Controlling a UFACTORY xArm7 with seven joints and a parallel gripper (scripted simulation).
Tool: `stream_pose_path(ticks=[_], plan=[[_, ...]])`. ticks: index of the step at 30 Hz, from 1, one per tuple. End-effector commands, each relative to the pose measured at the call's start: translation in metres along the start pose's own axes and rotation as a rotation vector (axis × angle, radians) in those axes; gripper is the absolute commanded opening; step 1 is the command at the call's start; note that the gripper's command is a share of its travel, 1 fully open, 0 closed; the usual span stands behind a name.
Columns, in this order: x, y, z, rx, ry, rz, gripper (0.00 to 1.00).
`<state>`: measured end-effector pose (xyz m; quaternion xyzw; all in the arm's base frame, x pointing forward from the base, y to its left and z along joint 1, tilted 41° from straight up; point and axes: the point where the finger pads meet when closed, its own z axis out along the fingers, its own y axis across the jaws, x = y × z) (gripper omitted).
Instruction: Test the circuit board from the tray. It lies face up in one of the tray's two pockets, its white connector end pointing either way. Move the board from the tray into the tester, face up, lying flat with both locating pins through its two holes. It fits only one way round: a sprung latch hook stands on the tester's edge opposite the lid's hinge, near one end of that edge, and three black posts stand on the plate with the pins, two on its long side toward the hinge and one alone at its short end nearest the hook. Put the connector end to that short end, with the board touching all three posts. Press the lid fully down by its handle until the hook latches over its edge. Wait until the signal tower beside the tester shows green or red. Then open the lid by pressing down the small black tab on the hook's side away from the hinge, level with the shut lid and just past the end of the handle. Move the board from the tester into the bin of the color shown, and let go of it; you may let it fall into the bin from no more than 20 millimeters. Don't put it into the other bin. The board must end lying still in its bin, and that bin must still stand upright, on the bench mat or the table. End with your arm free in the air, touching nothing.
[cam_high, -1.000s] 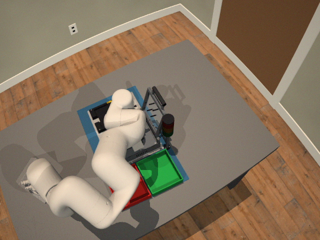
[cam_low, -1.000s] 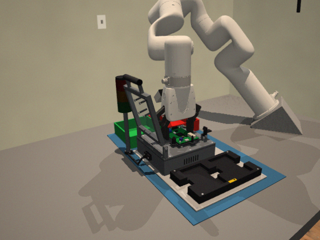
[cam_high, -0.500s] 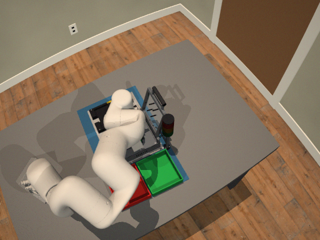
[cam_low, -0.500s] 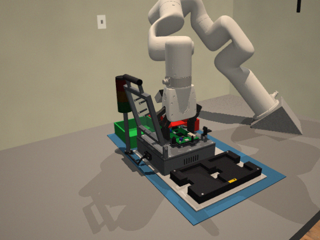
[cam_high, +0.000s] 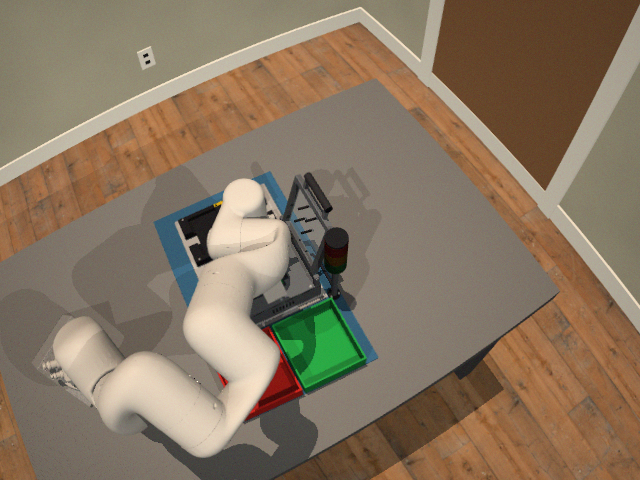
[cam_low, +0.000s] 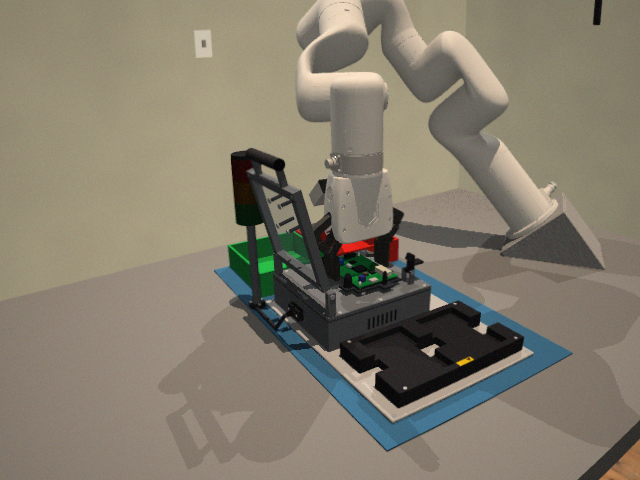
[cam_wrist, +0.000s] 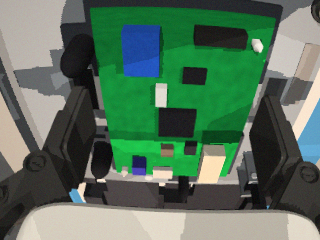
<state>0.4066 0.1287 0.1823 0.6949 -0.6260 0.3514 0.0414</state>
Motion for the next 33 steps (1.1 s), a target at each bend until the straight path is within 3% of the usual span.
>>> stream_pose_path(ticks=[1,9,14,21,23,26,33], plan=[[-0.001,-0.001,-0.002,0.004,-0.002,0.0,1.0],[-0.001,-0.001,-0.002,0.004,-0.002,0.0,1.0],[-0.001,-0.001,-0.013,0.004,-0.002,0.0,1.0],[-0.001,-0.001,-0.056,0.004,-0.002,0.0,1.0],[-0.001,-0.001,-0.056,0.004,-0.002,0.0,1.0],[-0.001,-0.001,-0.083,0.004,-0.002,0.0,1.0],[-0.001,-0.001,-0.123,0.004,-0.002,0.0,1.0]])
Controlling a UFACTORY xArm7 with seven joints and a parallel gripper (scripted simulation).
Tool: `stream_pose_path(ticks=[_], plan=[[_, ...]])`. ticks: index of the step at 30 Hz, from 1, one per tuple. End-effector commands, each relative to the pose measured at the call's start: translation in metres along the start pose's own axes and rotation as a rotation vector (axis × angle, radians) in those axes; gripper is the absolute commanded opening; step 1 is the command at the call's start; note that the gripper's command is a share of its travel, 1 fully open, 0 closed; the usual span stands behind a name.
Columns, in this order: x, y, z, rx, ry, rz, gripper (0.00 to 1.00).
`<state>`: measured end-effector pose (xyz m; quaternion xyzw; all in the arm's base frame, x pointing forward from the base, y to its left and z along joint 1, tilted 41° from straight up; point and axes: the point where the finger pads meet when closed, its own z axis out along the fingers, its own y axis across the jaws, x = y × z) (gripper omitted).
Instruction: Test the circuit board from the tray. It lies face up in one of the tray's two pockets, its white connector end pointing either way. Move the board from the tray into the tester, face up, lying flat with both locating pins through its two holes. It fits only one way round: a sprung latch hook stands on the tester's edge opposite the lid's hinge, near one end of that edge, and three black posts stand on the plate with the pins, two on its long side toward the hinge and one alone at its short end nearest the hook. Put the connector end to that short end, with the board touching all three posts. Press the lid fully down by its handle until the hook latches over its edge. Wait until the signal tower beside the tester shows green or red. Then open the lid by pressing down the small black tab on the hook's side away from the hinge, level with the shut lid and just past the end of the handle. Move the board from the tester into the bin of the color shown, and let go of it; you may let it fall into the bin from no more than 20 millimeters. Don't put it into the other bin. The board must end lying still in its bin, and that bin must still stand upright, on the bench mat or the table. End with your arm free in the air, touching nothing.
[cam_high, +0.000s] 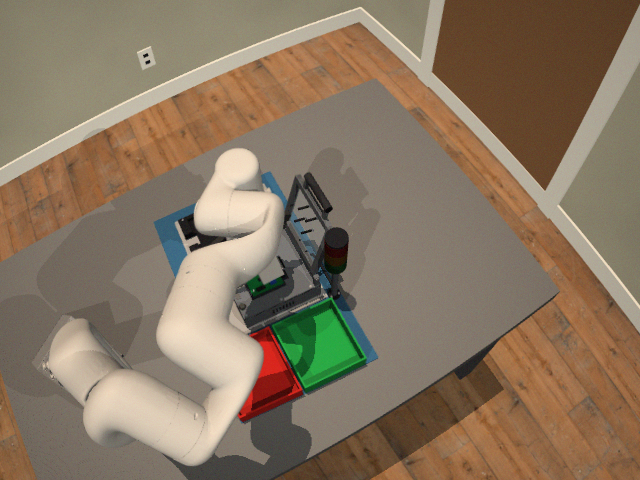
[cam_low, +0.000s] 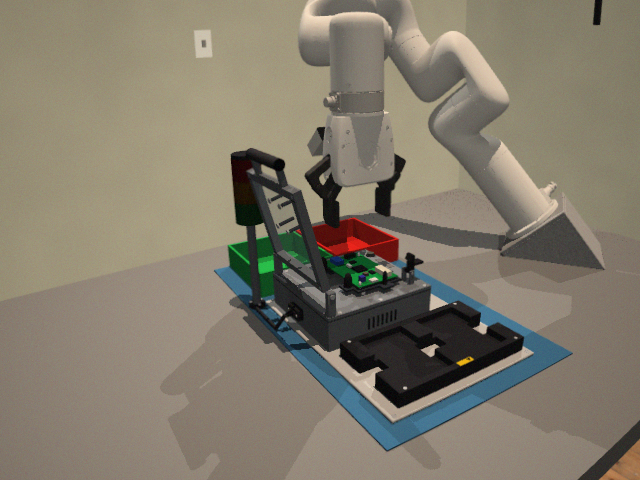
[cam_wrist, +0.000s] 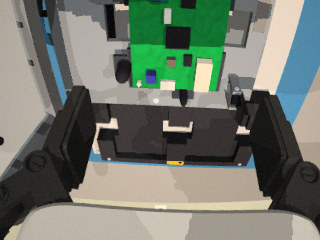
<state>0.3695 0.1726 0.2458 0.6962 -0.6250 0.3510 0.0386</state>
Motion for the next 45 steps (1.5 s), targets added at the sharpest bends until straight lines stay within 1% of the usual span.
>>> stream_pose_path(ticks=[1,5,7,9,10,13,19,21,22,24,28,34,35,45], plan=[[0.001,-0.001,-0.044,0.0,0.003,0.001,1.0],[0.001,-0.001,-0.068,0.0,0.003,0.001,1.0],[0.001,-0.001,-0.068,0.0,0.003,0.001,1.0],[0.001,-0.001,-0.088,0.0,0.003,0.001,1.0],[0.001,-0.001,-0.096,0.0,0.003,0.001,1.0],[0.001,-0.001,-0.112,0.0,0.003,0.001,1.0],[0.0,-0.001,-0.148,0.0,0.003,0.001,1.0],[0.0,-0.001,-0.157,0.0,0.003,0.001,1.0],[0.0,-0.001,-0.161,0.0,0.003,0.001,1.0],[0.0,-0.001,-0.161,0.0,0.003,0.001,1.0],[0.0,-0.001,-0.169,0.0,0.003,0.001,1.0],[0.0,-0.001,-0.17,0.0,0.003,0.001,1.0],[0.0,-0.001,-0.17,0.0,0.003,0.001,0.51],[0.0,-0.001,-0.17,0.0,0.003,0.001,0.51]])
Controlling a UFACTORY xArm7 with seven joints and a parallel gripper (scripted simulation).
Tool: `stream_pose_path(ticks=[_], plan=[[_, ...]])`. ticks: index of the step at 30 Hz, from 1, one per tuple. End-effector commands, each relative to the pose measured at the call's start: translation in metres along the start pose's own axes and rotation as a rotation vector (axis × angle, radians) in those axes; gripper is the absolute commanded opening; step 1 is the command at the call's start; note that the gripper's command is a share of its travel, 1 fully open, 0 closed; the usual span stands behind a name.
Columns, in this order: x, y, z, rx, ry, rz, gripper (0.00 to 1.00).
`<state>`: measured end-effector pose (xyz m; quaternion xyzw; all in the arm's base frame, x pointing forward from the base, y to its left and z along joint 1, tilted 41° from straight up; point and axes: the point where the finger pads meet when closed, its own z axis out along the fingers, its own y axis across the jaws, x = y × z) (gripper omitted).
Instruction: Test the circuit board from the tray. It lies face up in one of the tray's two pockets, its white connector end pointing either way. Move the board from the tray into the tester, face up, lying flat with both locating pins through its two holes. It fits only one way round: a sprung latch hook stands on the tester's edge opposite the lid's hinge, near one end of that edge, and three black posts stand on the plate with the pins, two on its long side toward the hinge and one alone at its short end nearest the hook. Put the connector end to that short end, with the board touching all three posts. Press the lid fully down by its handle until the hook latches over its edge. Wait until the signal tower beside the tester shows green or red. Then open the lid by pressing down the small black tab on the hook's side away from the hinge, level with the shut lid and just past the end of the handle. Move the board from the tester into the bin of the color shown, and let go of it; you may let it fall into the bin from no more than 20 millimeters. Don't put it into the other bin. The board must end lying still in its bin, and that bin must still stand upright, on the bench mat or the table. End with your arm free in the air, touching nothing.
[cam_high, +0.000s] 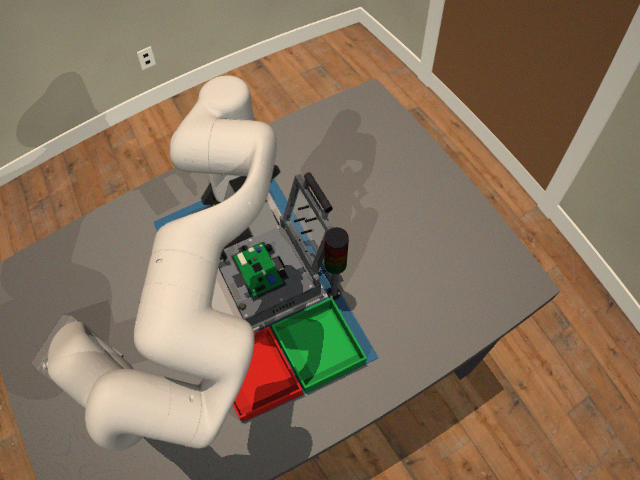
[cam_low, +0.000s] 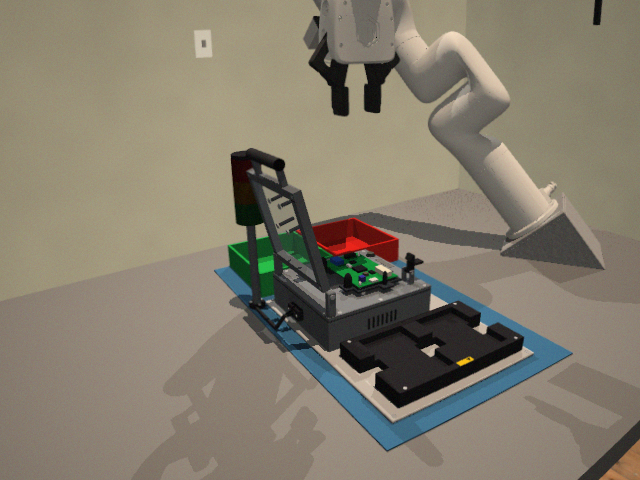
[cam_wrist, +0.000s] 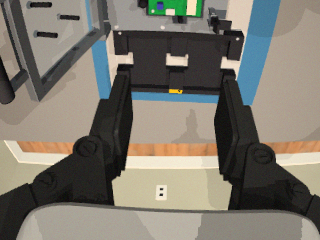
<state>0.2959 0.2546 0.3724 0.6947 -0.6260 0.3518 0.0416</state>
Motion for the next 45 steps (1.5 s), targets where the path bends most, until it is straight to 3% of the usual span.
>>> stream_pose_path(ticks=[1,6,11,13,15,27,45], plan=[[0.0,0.0,-0.002,0.004,-0.003,0.0,0.51],[0.0,-0.014,-0.002,0.004,-0.003,0.0,0.51],[0.0,-0.054,-0.002,0.004,-0.003,0.0,0.51],[0.0,-0.054,-0.002,0.004,-0.003,0.0,0.51],[0.0,-0.075,-0.002,0.004,-0.003,0.0,0.51],[0.0,-0.139,-0.002,0.004,-0.003,0.0,0.51],[0.0,-0.146,0.002,0.004,-0.003,0.0,0.51]])
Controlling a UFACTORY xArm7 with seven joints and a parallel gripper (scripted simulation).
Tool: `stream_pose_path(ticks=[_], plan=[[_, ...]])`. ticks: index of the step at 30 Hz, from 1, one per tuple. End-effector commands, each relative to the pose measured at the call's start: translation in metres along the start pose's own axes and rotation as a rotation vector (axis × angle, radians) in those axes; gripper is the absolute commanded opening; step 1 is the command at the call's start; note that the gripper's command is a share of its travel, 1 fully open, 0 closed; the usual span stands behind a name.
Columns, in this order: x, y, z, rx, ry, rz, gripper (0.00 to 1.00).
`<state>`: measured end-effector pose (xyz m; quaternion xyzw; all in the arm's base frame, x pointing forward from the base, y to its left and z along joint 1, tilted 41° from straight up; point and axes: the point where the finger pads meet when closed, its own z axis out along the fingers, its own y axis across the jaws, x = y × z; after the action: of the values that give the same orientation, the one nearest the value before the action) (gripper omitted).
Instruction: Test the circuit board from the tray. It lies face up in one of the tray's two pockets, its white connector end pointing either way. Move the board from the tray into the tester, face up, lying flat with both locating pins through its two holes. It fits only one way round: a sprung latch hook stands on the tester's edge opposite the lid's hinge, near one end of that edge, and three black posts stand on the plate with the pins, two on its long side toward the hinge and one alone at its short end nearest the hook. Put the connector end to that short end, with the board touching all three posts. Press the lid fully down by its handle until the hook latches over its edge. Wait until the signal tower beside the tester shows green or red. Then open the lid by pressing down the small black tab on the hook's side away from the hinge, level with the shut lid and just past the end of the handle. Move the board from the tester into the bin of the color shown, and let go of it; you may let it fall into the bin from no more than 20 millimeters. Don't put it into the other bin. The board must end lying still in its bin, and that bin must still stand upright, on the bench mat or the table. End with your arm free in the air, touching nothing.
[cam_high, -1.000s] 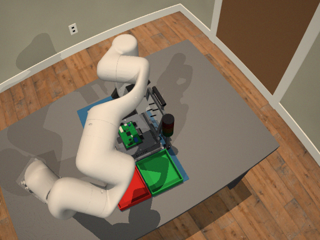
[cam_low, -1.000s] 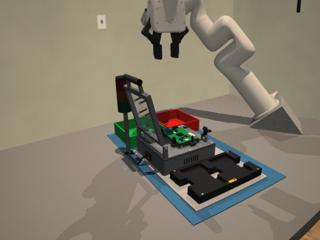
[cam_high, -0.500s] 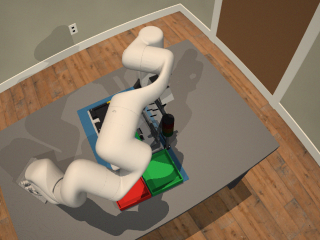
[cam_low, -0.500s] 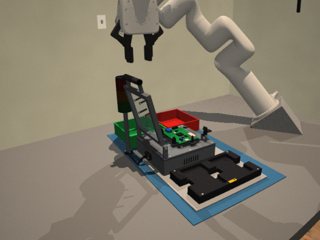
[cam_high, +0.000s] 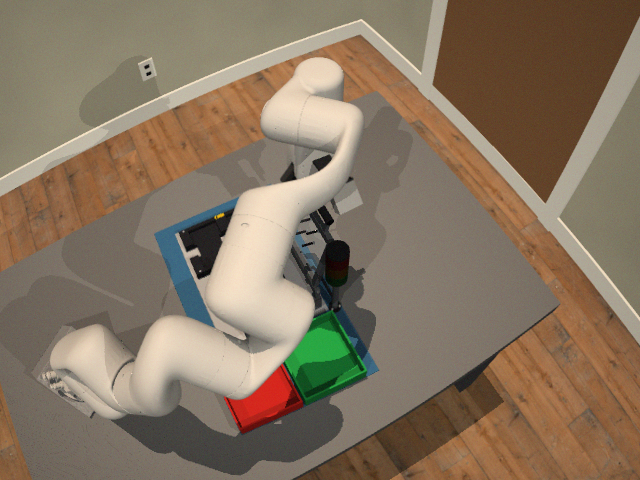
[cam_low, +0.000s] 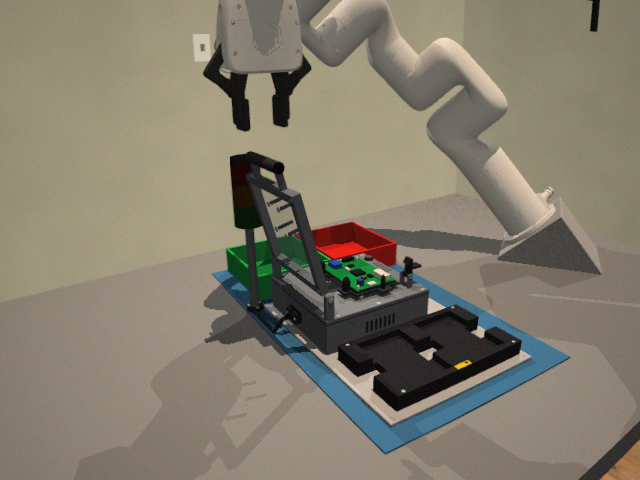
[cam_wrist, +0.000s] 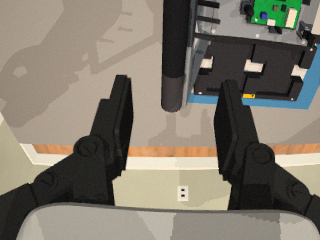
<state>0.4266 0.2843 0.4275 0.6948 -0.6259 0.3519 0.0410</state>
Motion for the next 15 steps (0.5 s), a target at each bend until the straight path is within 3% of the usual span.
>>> stream_pose_path(ticks=[1,15], plan=[[0.0,-0.001,0.001,0.002,-0.002,0.0,0.51],[0.0,-0.001,0.015,0.002,-0.002,0.0,0.51]])
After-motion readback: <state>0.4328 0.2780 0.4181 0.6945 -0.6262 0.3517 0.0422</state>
